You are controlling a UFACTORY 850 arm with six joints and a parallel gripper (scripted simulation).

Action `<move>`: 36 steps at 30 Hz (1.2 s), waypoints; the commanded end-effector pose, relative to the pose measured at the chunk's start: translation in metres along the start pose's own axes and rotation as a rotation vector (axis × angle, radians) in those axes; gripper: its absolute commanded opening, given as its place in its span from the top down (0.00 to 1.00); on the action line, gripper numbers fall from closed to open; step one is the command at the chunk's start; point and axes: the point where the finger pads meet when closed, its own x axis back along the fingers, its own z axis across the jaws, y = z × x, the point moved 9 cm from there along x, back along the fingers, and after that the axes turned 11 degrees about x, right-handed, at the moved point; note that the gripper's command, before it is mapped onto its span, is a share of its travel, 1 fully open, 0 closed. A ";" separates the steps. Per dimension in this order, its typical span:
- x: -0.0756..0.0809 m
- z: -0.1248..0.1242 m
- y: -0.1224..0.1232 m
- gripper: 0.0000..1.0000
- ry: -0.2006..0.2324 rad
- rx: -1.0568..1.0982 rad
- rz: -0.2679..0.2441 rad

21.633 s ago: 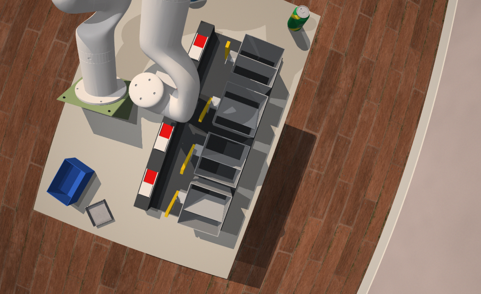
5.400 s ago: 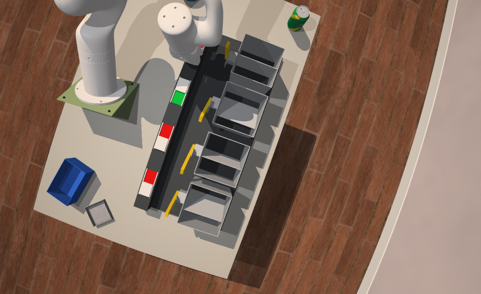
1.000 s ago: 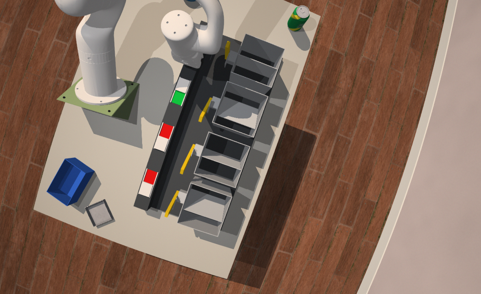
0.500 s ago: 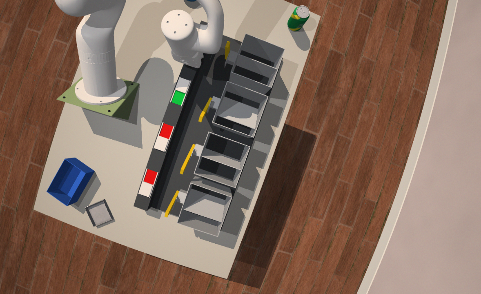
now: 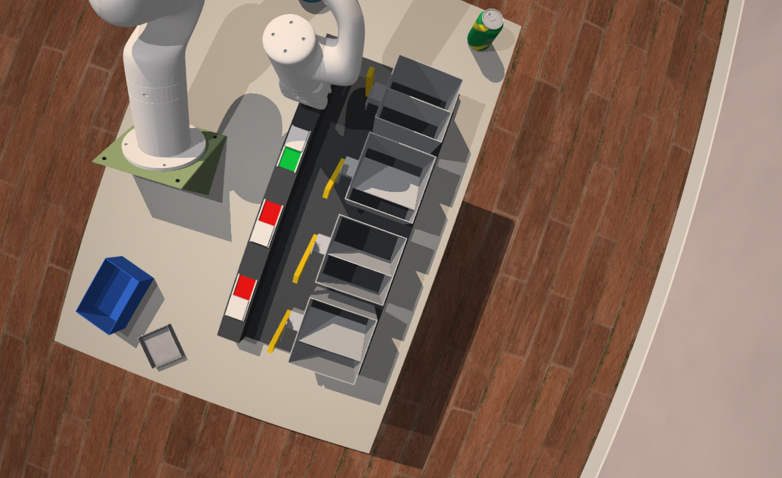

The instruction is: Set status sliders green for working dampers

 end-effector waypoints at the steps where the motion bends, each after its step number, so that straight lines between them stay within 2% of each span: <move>1: 0.000 0.001 -0.001 1.00 0.001 0.000 0.000; 36: 0.000 0.004 -0.016 1.00 0.001 0.000 0.000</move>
